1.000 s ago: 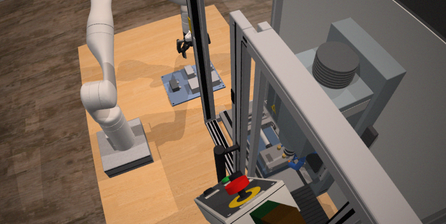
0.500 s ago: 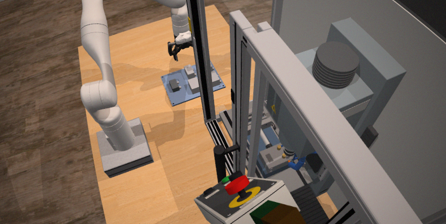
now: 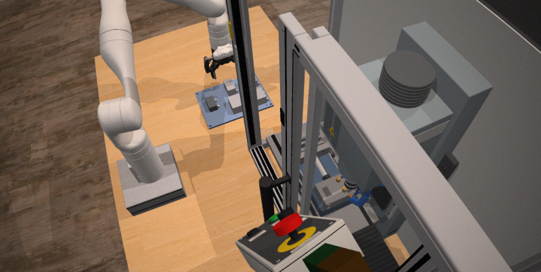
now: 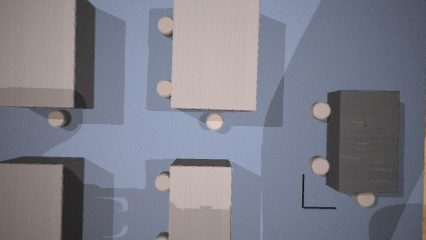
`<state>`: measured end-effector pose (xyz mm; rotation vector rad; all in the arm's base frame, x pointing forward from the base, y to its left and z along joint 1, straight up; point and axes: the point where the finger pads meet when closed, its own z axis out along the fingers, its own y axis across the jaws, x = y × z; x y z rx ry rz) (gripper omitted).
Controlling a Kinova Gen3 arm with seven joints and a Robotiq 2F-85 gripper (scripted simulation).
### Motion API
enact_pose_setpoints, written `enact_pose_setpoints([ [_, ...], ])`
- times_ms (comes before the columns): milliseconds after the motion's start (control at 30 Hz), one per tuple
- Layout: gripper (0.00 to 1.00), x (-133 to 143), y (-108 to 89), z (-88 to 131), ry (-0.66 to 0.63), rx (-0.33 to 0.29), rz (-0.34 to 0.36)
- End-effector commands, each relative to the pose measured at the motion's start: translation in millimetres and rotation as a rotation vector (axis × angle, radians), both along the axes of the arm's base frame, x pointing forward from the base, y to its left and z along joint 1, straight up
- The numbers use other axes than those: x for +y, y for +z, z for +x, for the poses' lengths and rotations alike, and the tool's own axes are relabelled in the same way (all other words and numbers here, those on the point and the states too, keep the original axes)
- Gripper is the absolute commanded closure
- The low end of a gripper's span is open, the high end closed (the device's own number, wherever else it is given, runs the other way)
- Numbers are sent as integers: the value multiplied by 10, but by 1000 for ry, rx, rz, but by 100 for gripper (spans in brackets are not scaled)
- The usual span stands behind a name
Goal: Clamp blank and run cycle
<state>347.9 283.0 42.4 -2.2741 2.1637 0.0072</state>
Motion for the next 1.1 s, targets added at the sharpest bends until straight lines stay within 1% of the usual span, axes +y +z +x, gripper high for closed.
enact_pose_setpoints([
  [0, 0, -18, -18, 28, -2, -6, 1],
  [100, 0, -18, -18, 28, -2, -6, 1],
  [267, 0, -2, -297, 27, -2, -6, 1],
  [667, 0, -2, -297, 27, -2, -6, 1],
  [833, 0, -1, -405, 35, -2, -6, 1],
  [1067, 0, -1, -405, 35, -2, -6, 1],
])
